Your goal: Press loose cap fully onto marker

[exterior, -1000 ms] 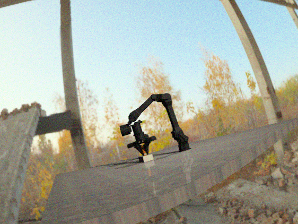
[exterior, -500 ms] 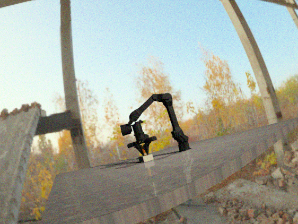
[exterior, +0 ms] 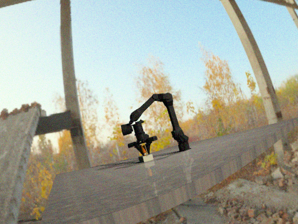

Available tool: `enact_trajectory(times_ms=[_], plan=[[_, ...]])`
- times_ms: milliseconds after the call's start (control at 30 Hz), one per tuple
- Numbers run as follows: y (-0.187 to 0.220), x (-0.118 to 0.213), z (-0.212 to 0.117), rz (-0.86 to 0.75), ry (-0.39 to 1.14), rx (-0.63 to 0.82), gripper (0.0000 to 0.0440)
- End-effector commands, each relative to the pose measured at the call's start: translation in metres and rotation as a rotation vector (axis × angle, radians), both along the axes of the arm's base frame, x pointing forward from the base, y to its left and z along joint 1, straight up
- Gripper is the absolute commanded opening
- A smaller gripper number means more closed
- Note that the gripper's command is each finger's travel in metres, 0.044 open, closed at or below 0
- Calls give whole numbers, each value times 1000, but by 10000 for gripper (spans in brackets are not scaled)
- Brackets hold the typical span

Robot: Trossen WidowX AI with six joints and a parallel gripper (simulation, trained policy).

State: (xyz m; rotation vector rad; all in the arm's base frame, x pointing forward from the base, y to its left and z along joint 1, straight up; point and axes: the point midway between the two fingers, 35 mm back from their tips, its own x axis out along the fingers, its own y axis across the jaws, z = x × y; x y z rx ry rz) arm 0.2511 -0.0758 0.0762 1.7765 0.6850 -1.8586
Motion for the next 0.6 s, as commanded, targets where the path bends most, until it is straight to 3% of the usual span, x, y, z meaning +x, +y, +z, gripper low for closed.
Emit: enact_trajectory(times_ms=[0,333,567], plan=[[-5,-7,-4,2,19,-20,200],[-4,-11,8,13,-21,-37,440],[-7,-7,31,4,-77,-63,440]])
